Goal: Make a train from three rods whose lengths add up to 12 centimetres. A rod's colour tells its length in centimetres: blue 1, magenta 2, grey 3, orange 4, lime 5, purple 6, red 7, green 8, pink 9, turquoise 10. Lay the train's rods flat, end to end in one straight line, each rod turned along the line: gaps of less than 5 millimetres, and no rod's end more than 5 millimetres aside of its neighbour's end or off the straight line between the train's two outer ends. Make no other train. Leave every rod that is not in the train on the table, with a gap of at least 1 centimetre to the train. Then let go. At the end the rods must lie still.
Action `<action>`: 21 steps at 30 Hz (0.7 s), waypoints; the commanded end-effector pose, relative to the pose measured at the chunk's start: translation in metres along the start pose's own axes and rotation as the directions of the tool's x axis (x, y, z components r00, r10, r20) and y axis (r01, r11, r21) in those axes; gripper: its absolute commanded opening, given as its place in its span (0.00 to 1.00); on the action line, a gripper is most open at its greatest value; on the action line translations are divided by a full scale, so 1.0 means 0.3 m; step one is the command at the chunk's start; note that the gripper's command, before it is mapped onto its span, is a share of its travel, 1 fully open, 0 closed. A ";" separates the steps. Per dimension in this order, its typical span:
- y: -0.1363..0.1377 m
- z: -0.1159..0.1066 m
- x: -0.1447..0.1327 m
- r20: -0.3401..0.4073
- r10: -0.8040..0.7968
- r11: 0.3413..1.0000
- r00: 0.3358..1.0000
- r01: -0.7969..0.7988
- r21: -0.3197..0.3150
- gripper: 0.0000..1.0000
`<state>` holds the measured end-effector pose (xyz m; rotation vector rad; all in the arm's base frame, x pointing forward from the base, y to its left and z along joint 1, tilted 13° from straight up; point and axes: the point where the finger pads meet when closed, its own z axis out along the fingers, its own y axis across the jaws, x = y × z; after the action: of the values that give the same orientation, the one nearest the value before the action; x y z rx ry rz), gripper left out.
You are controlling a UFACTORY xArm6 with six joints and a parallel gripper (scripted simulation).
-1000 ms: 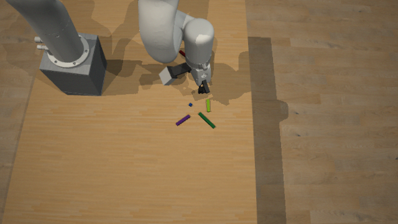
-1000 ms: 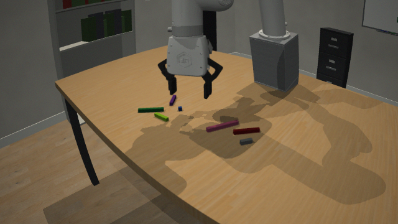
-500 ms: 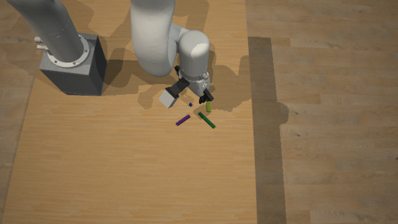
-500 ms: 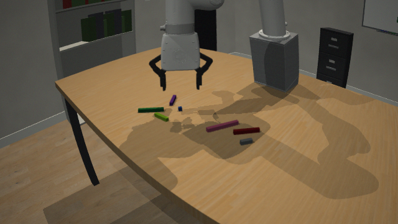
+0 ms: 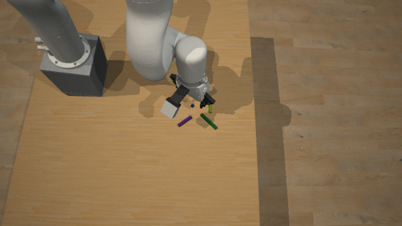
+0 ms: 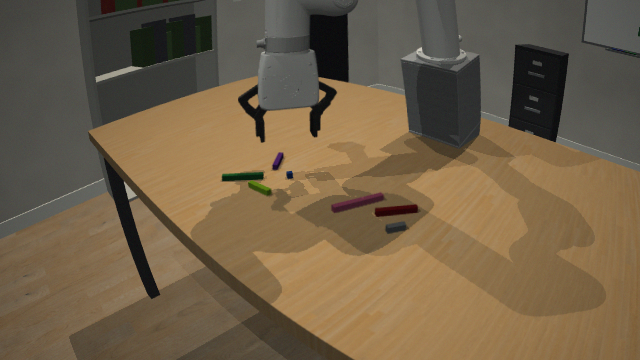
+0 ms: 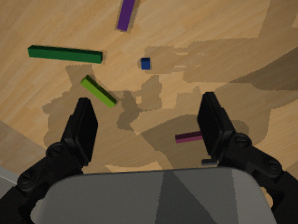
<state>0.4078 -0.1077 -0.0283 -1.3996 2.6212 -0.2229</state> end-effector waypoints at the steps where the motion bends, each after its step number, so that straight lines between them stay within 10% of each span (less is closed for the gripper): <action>1: -0.004 -0.003 0.006 0.048 -0.018 1.000 0.999 0.018 -0.013 1.00; 10: -0.004 -0.003 0.008 0.048 -0.023 1.000 0.999 0.023 -0.013 1.00; 11: -0.004 -0.003 0.008 0.048 -0.023 1.000 0.999 0.023 -0.013 0.24; 21: -0.004 -0.003 0.008 0.048 -0.023 1.000 0.999 0.023 -0.013 0.24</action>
<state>0.4064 -0.1098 -0.0283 -1.4318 2.6052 -0.1969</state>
